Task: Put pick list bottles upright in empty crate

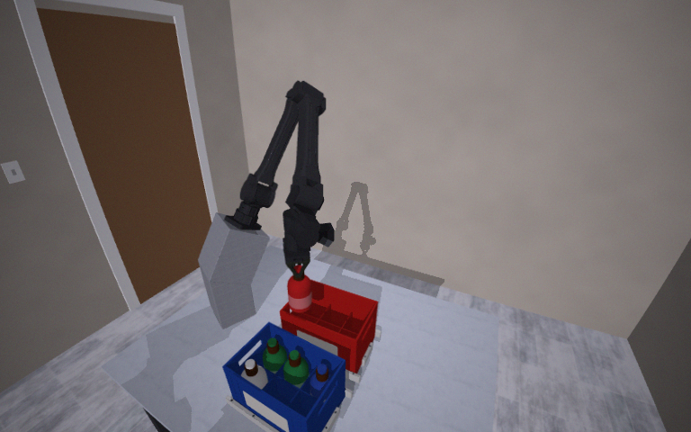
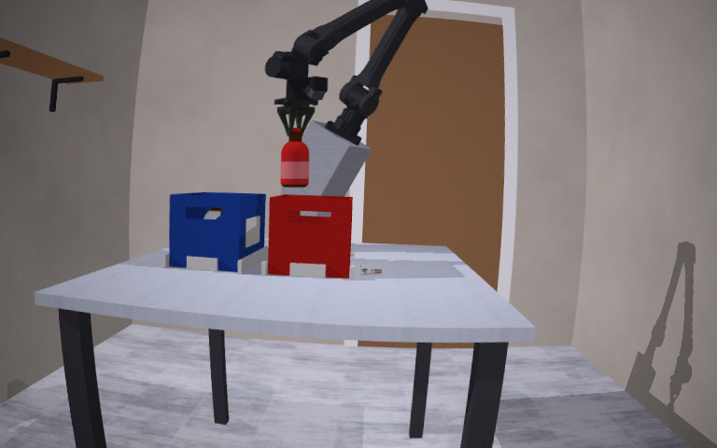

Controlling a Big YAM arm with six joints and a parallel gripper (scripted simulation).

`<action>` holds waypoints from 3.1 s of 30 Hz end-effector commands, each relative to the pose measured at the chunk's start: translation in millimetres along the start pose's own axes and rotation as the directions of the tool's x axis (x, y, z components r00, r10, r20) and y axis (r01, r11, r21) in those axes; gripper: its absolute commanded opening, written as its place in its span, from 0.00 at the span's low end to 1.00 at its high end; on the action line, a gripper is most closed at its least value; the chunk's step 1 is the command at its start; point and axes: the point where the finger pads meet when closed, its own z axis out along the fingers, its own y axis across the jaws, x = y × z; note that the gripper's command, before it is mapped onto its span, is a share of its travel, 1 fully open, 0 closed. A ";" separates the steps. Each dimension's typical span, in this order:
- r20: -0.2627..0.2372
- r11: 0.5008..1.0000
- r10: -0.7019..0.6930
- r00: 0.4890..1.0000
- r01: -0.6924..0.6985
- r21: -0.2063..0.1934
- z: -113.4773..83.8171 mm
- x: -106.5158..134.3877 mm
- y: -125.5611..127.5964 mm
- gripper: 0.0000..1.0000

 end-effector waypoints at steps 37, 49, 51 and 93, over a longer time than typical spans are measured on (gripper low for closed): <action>0.014 0.999 0.005 1.000 -0.006 0.048 -0.5 2.4 14.0 0.00; 0.014 0.999 -0.001 1.000 0.001 0.053 1.2 3.5 12.6 0.00; 0.022 0.996 -0.020 1.000 0.018 0.084 -8.3 -5.5 -1.2 0.00; 0.018 0.998 -0.017 1.000 0.016 0.068 0.0 -13.4 -5.9 0.00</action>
